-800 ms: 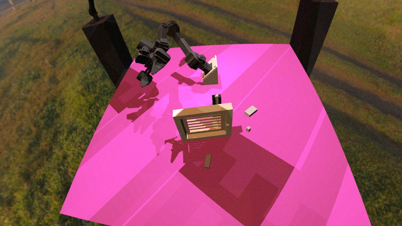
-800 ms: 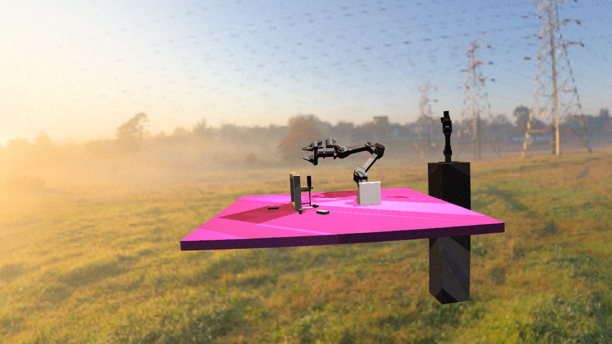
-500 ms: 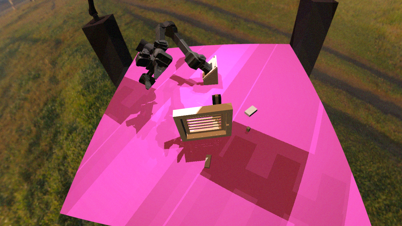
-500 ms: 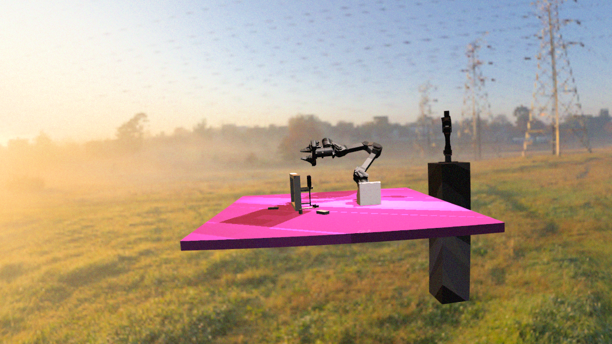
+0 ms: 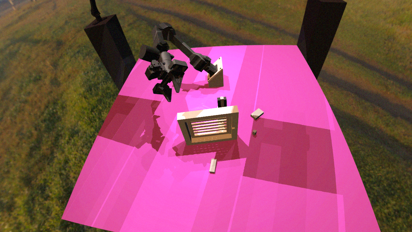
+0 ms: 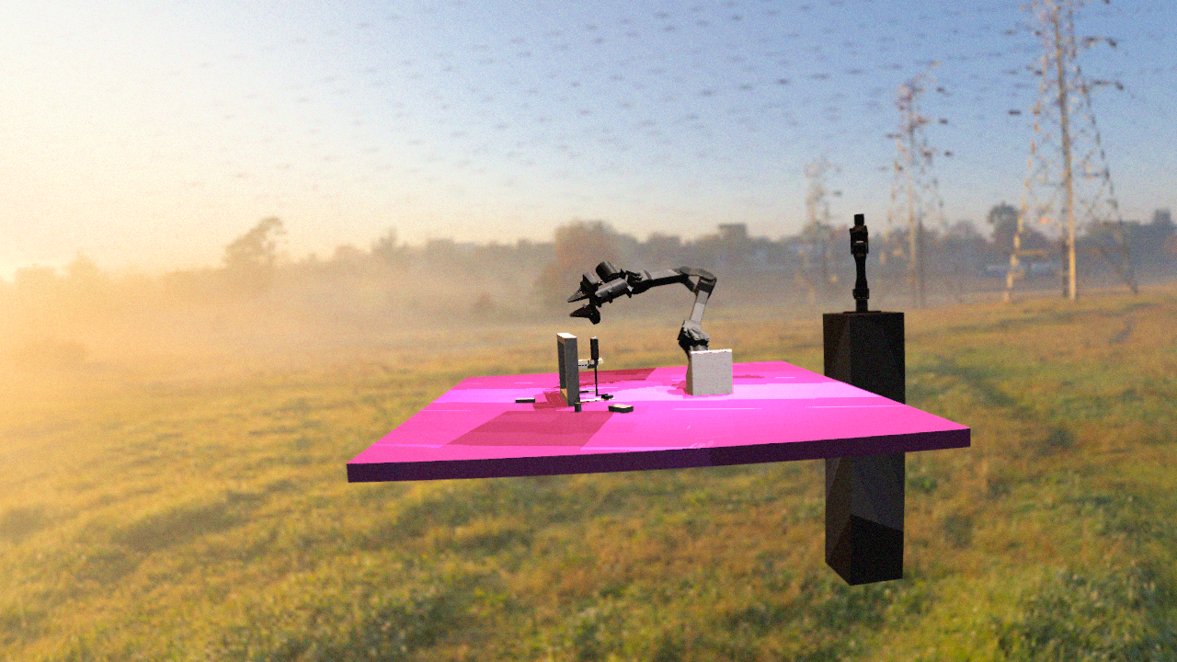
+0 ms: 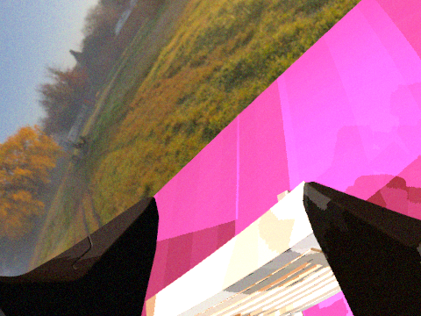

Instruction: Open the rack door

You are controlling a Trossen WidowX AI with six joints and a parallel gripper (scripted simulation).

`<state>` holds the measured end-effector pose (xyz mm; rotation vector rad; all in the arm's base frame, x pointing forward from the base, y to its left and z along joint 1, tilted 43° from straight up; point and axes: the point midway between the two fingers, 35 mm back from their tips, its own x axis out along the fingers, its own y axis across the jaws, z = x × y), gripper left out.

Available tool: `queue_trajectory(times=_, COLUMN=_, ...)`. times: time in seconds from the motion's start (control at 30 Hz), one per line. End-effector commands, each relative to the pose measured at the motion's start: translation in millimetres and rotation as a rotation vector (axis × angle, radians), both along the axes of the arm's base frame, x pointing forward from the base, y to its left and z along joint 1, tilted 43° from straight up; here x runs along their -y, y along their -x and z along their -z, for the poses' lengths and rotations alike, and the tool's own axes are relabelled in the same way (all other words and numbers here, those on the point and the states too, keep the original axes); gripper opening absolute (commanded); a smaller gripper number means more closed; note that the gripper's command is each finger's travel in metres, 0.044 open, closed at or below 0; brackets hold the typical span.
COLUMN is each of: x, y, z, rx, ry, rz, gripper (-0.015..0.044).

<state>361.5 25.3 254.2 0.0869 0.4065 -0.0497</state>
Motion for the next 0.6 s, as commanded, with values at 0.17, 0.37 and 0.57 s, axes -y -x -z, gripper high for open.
queue_trajectory(times=0.17, x=-20, y=-11, z=38, rx=-0.242, ry=0.004, rz=0.037, gripper=0.0298)
queue_trajectory(times=0.37, x=-33, y=-13, z=61, rx=-0.380, ry=0.025, rz=0.062, gripper=0.0298)
queue_trajectory(times=0.57, x=-45, y=-11, z=81, rx=-0.510, ry=0.068, rz=0.090, gripper=0.0298)
